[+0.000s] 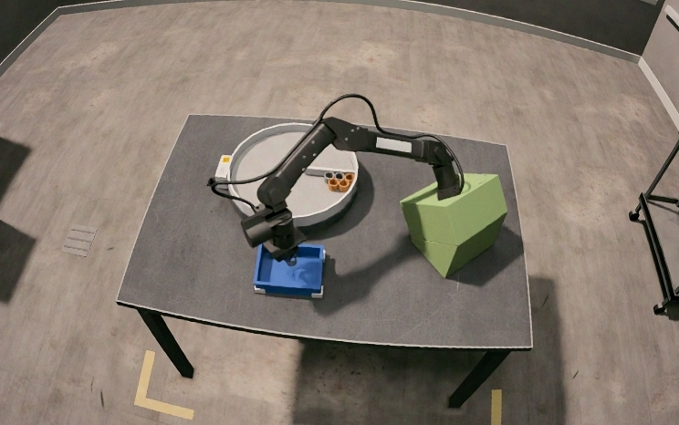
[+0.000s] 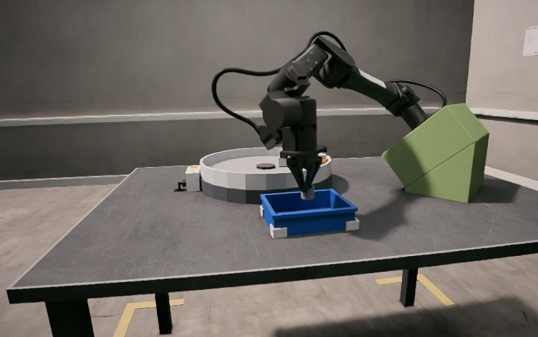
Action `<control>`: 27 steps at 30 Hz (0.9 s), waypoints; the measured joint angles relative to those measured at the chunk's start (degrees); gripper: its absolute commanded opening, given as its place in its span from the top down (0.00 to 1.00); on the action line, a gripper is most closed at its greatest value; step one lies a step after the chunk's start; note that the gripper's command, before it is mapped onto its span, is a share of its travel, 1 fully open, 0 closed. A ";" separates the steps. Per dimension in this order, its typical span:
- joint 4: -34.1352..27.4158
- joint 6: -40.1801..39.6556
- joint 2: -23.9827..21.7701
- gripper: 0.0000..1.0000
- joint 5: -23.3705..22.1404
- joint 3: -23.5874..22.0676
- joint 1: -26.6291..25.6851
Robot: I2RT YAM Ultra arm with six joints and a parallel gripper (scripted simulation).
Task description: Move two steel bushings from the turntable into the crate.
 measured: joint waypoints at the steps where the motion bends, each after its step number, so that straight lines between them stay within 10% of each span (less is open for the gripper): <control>1: 0.33 -0.11 -0.02 1.00 0.02 0.02 0.00; 27: 1.64 -0.55 -0.09 1.00 0.02 0.02 0.00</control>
